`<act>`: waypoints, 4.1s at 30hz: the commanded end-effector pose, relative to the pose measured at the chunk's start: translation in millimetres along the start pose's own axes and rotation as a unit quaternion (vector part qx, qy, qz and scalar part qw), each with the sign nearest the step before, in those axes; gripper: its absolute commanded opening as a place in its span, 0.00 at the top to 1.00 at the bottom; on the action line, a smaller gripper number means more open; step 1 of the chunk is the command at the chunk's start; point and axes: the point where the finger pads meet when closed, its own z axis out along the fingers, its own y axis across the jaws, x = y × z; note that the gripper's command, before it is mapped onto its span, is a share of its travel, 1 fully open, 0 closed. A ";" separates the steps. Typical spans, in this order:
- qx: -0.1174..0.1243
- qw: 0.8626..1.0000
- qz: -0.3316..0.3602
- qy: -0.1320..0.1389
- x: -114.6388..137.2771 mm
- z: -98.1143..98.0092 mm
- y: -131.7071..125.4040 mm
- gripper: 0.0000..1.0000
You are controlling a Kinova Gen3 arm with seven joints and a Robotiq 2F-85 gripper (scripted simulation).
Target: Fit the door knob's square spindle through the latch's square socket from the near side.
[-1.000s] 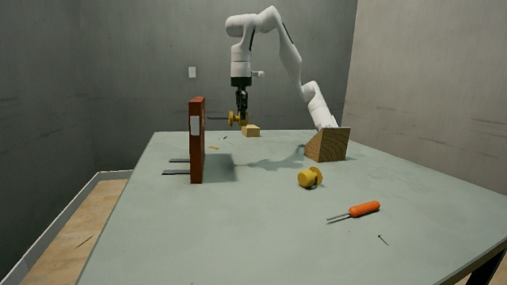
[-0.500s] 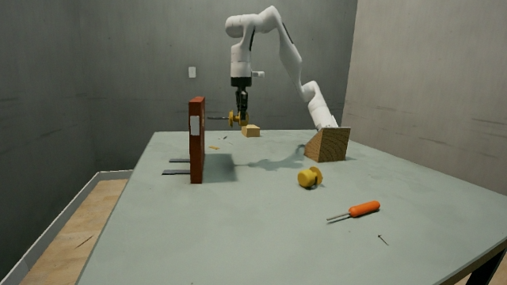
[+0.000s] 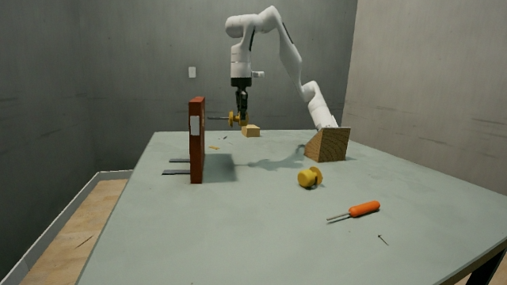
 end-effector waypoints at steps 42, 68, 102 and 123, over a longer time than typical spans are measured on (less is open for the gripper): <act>0.005 1.000 0.004 0.000 -2.7 -0.3 -1.1 0.37; 0.005 1.000 0.002 0.000 -7.8 0.3 -2.4 0.37; 0.005 1.000 -0.004 -0.002 -17.1 -0.5 -2.9 0.37; 0.006 1.000 -0.004 -0.001 -18.1 0.4 -4.1 0.37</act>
